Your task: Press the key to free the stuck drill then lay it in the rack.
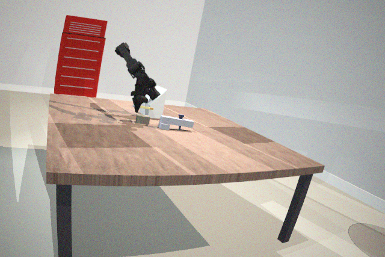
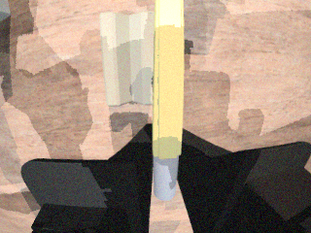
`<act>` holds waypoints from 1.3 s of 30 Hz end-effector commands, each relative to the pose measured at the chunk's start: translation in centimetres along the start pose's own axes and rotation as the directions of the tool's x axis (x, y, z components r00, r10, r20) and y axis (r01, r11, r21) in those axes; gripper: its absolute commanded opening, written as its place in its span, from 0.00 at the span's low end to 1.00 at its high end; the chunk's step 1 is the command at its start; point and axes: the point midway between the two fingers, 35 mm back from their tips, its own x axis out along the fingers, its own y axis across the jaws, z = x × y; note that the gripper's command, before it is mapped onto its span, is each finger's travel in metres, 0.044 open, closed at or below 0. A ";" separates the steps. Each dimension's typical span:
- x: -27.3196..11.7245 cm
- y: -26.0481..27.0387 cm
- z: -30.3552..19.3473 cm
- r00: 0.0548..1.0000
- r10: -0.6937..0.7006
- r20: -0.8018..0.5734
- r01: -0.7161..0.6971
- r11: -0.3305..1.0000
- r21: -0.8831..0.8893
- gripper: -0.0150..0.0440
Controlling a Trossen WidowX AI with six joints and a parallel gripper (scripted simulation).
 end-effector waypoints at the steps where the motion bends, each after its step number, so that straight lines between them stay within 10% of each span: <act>1: 0.1 0.7 -0.1 1.000 -0.003 0.005 0.003 1.000 -0.002 0.25; 39: 4.0 2.0 -0.5 1.000 -0.003 0.003 0.003 1.000 -0.002 0.25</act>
